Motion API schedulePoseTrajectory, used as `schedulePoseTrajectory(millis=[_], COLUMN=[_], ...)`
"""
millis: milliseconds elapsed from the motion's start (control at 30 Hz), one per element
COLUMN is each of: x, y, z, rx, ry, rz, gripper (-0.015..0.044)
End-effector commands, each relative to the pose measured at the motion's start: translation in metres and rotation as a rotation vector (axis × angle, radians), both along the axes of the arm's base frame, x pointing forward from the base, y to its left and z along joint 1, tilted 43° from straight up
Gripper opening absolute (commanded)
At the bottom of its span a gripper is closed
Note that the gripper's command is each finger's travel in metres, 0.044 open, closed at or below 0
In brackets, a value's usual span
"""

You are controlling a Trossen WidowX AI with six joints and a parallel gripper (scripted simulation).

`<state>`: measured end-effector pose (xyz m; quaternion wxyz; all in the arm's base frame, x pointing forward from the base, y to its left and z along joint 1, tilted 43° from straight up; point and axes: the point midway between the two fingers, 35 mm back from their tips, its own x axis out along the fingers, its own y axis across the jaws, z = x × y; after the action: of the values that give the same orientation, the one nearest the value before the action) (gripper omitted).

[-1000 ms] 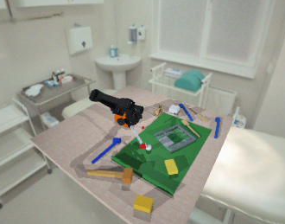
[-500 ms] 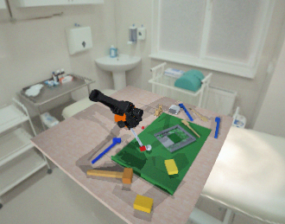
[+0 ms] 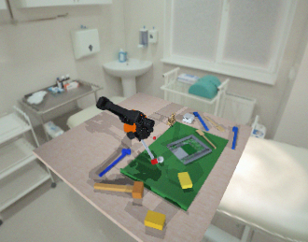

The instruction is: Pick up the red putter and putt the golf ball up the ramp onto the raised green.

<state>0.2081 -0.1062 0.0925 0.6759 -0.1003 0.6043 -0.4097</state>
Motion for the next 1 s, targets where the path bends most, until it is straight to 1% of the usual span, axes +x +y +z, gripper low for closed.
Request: schedulePoseTrajectory(millis=[0, 300, 533, 600, 800, 900, 967], x=[0.000, -0.012, -0.010, 0.001, 0.039, 0.047, 0.047], y=[0.000, -0.021, -0.019, -0.009, 0.043, 0.066, 0.068], z=[0.001, 0.018, 0.014, 0.005, -0.046, -0.069, -0.070], rx=[0.000, -0.008, -0.002, 0.004, 0.008, -0.001, -0.002], ry=[-0.002, -0.004, -0.002, -0.004, -0.006, -0.007, -0.008], rz=[-0.001, 0.004, -0.004, -0.002, 0.003, 0.004, 0.004], gripper=[0.0000, 0.0000, 0.0000, 0.0000, 0.0000, 0.0000, 0.0000])
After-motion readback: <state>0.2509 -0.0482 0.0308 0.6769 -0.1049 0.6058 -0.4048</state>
